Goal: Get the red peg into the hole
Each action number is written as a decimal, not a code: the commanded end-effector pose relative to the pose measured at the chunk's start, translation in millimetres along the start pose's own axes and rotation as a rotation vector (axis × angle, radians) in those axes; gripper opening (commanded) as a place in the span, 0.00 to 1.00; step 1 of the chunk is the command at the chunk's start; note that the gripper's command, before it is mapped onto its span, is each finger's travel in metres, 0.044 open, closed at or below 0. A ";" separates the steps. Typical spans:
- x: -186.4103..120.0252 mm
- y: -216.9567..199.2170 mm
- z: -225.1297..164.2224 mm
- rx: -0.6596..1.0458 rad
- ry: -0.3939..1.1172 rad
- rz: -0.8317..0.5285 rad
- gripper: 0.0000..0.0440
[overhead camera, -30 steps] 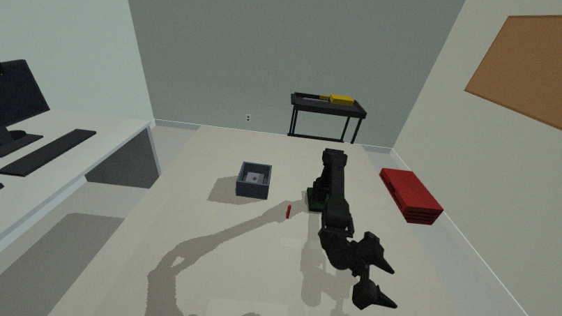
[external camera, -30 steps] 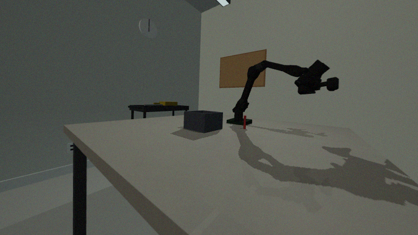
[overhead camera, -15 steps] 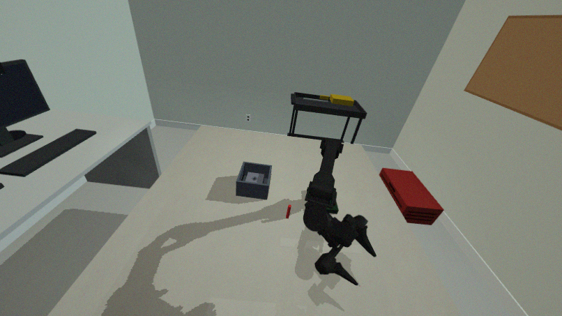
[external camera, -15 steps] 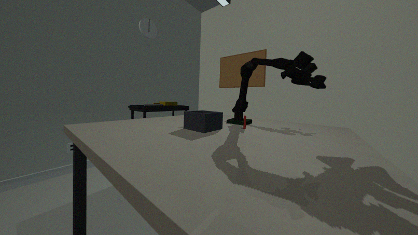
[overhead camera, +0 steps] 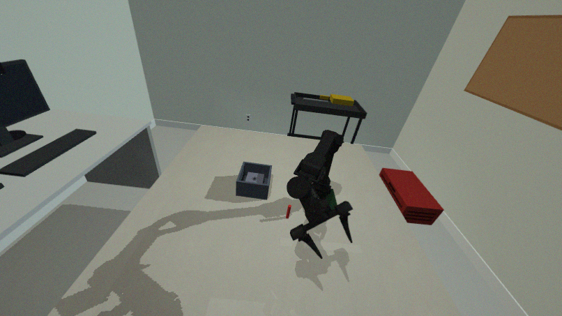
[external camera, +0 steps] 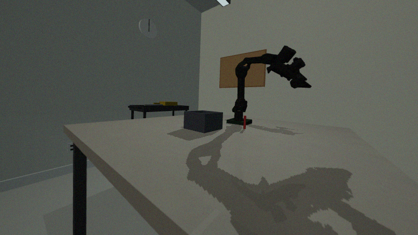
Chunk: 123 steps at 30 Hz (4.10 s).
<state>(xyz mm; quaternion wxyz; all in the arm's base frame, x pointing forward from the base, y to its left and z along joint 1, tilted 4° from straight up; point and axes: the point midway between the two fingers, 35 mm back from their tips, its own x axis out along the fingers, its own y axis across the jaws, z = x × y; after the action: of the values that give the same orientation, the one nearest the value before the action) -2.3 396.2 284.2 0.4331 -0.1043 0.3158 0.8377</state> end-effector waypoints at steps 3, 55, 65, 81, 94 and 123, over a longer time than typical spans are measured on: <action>-20.4 -12.4 -8.5 0.148 -0.008 -0.091 1.00; -161.1 -75.4 -196.9 1.741 -0.298 -0.903 1.00; -158.7 -82.4 -249.7 2.040 -0.383 -1.032 1.00; -139.8 -111.3 -310.4 2.240 -0.588 -1.117 0.97; -139.3 -112.2 -322.2 2.341 -0.622 -1.085 0.22; -253.4 -110.2 -255.5 2.026 -0.840 -1.277 0.00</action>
<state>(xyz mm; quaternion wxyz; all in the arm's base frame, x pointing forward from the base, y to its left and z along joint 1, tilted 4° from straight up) 204.7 122.8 144.2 0.7040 0.4111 0.5556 -0.1635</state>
